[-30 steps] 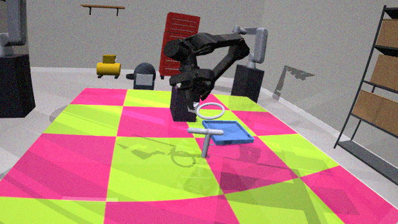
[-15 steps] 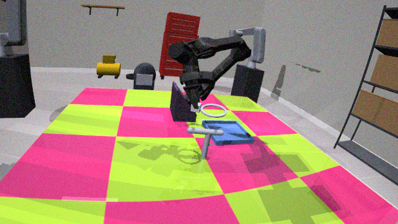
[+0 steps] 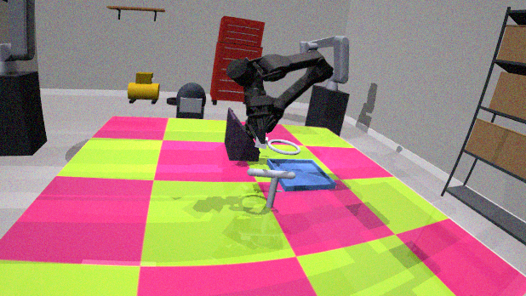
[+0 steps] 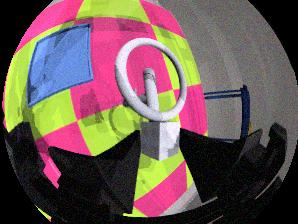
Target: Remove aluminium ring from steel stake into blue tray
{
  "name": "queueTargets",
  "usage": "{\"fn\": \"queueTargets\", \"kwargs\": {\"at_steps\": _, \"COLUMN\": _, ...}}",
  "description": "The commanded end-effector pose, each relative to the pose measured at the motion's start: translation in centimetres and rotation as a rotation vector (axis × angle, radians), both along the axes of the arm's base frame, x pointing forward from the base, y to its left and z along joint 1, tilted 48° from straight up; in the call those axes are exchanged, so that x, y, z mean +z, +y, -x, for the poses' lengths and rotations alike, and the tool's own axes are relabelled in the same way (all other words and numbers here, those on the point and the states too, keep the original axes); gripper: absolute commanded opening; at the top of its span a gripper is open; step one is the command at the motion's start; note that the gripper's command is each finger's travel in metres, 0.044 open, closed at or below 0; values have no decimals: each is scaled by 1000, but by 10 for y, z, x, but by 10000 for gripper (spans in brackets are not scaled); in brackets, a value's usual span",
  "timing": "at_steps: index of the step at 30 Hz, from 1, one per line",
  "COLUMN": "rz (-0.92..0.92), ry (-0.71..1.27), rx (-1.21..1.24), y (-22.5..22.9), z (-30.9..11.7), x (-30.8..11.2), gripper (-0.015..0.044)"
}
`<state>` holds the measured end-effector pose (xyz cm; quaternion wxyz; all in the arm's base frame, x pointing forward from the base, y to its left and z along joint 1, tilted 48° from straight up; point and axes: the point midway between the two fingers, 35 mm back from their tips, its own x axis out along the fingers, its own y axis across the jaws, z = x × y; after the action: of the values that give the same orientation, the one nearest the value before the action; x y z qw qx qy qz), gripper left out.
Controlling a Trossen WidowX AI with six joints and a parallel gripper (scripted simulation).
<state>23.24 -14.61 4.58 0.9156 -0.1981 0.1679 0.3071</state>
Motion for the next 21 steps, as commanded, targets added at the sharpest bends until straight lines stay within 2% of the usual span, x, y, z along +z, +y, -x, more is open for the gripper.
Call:
{"fn": "queueTargets", "kwargs": {"at_steps": 1, "rz": -11, "ry": 46, "rx": -2, "y": 4, "z": -1, "x": 3, "gripper": 0}}
{"fn": "queueTargets", "kwargs": {"at_steps": 21, "rz": -138, "ry": 464, "rx": -122, "y": 29, "z": -4, "x": 13, "gripper": 0}}
